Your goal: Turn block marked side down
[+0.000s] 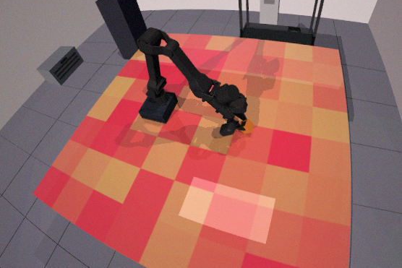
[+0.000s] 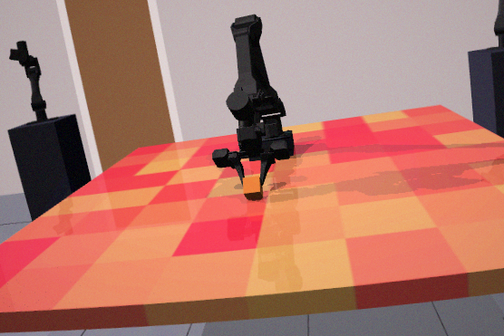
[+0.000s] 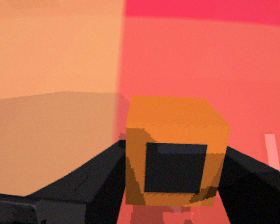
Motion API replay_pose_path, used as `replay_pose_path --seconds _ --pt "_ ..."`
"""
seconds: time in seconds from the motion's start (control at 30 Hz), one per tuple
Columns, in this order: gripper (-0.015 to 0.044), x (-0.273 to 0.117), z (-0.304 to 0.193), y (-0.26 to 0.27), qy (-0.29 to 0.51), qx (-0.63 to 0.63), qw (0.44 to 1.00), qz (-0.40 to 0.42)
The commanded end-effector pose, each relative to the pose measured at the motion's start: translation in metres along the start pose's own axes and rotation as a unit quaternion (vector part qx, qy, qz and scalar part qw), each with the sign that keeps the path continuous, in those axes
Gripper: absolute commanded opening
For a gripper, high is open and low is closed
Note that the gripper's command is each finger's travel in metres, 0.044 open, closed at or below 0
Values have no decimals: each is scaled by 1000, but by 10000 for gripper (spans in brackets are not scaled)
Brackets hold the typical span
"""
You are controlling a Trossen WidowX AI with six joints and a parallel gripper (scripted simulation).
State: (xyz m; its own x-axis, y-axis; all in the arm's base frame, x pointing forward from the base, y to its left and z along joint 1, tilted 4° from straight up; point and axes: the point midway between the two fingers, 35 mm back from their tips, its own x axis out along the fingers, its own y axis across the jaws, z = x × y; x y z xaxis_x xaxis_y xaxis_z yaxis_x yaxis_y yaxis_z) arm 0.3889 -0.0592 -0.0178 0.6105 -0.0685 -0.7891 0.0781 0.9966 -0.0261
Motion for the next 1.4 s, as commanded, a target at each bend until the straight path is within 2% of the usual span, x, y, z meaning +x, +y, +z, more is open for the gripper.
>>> replay_pose_path --seconds 0.0,0.63,1.3,1.37 --pt "0 6 -4 1 -30 -2 1000 3" --pt "0 -1 -17 1 -165 -3 986 3" --pt "0 -3 -16 1 -182 -4 983 3" --pt "53 -3 -16 1 -182 -4 983 3"
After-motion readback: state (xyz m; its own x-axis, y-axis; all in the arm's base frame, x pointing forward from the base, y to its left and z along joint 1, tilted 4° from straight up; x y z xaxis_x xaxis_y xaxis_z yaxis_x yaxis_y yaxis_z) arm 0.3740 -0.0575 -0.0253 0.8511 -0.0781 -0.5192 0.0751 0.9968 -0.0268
